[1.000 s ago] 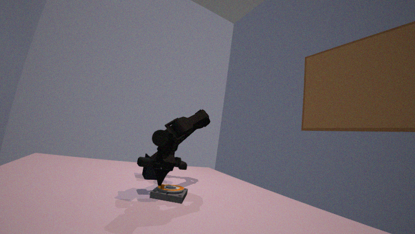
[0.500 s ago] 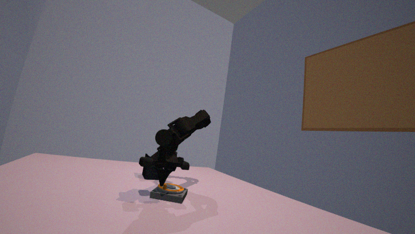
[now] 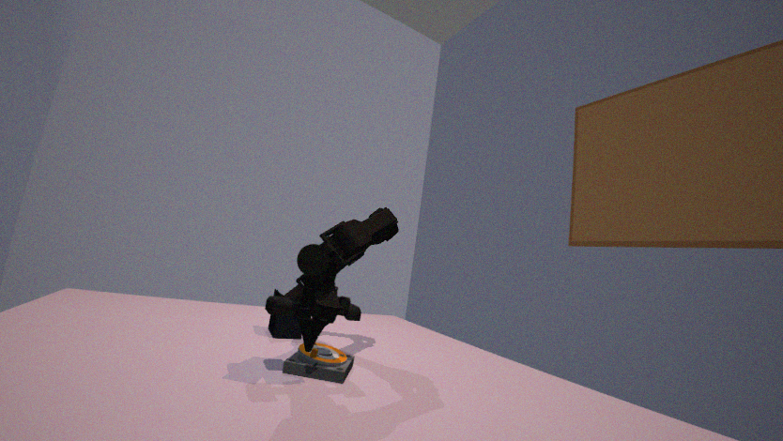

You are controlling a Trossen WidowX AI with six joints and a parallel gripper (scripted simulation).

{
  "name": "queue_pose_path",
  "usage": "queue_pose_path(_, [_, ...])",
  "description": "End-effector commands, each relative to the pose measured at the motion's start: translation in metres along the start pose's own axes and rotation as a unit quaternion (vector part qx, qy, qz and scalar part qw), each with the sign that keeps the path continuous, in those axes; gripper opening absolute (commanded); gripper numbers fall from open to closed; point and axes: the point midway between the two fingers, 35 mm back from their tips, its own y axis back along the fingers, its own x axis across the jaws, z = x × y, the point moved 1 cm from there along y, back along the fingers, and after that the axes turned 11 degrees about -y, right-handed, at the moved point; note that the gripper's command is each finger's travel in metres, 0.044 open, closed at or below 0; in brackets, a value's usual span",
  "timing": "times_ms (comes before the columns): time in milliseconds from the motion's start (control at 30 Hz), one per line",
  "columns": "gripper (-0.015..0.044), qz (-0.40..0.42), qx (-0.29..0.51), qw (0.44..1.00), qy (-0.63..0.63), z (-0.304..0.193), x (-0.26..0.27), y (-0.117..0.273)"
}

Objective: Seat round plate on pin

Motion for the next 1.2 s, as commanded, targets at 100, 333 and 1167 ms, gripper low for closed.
queue_pose_path(100, [0.0000, 0.004, -0.001, 1.000, 0.005, 0.005, 0.007, -0.002])
queue_pose_path(333, [0.0000, 0.004, -0.001, 1.000, 0.005, 0.008, 0.011, -0.004])
queue_pose_path(1167, [0.0000, 0.006, -0.001, 1.000, 0.001, 0.007, 0.009, 0.033])
